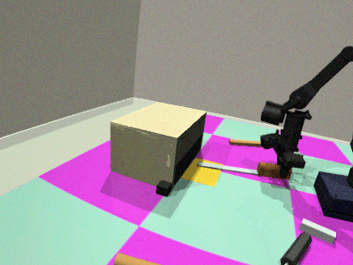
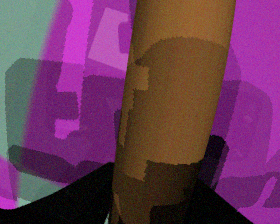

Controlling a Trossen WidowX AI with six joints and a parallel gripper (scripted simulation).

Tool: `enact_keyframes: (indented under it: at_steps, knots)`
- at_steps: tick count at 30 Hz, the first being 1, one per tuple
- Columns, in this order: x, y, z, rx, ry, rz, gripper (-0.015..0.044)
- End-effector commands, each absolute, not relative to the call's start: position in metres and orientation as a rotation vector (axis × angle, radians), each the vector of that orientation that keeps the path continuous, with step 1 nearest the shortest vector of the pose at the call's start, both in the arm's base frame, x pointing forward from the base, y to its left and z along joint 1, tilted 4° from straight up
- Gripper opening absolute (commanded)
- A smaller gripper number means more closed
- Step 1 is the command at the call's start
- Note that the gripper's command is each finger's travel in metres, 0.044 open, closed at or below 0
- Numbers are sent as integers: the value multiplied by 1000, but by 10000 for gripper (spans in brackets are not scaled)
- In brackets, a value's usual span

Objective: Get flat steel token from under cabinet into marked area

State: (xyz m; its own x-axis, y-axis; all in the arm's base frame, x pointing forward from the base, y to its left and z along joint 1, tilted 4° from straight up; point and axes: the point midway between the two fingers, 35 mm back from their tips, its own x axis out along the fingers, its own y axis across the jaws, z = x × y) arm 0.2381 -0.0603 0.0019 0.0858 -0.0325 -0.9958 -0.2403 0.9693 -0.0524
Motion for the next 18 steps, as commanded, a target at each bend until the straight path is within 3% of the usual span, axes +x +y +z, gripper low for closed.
enact_keyframes:
  at_steps: [1,18]
  knots:
    - [239,-63,3,-251,1478,185,0]
    - [241,-78,5,-311,1474,238,0]
